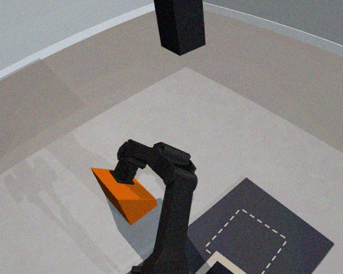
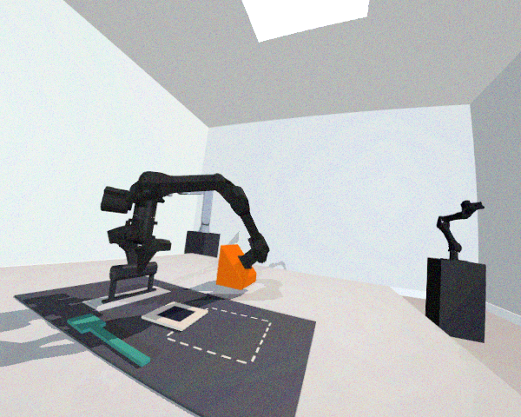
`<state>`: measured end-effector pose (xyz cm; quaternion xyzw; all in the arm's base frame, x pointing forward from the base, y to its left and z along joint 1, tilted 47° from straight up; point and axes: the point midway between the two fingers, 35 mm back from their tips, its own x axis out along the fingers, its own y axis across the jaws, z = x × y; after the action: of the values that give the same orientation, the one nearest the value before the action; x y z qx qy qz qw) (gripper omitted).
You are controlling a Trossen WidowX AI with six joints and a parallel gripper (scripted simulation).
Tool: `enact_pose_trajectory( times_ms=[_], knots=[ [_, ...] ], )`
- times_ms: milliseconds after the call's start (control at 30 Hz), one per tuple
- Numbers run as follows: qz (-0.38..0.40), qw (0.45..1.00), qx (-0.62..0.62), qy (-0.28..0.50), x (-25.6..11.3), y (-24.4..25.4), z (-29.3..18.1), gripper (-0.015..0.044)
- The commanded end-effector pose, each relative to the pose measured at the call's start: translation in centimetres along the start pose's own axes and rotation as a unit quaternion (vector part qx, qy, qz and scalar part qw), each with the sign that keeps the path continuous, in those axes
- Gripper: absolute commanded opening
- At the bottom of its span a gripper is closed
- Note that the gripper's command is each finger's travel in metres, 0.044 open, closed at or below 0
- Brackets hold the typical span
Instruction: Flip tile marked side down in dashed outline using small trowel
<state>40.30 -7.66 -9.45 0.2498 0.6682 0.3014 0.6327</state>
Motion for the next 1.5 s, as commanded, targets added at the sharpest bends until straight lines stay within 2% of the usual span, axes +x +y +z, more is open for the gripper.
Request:
enact_pose_trajectory(
  times_ms=[0,600,1300,1467],
  knots=[
    [0.000,1.000,-0.010,0.000,0.06,0.02,0.00,0.0130],
    [0.000,0.963,-0.269,0.000,0.07,0.01,0.00,0.0130],
    [0.000,0.837,-0.547,0.000,0.07,0.02,0.00,0.0130],
    [0.000,0.826,-0.564,0.000,0.07,0.02,0.00,0.0130]
  ],
)
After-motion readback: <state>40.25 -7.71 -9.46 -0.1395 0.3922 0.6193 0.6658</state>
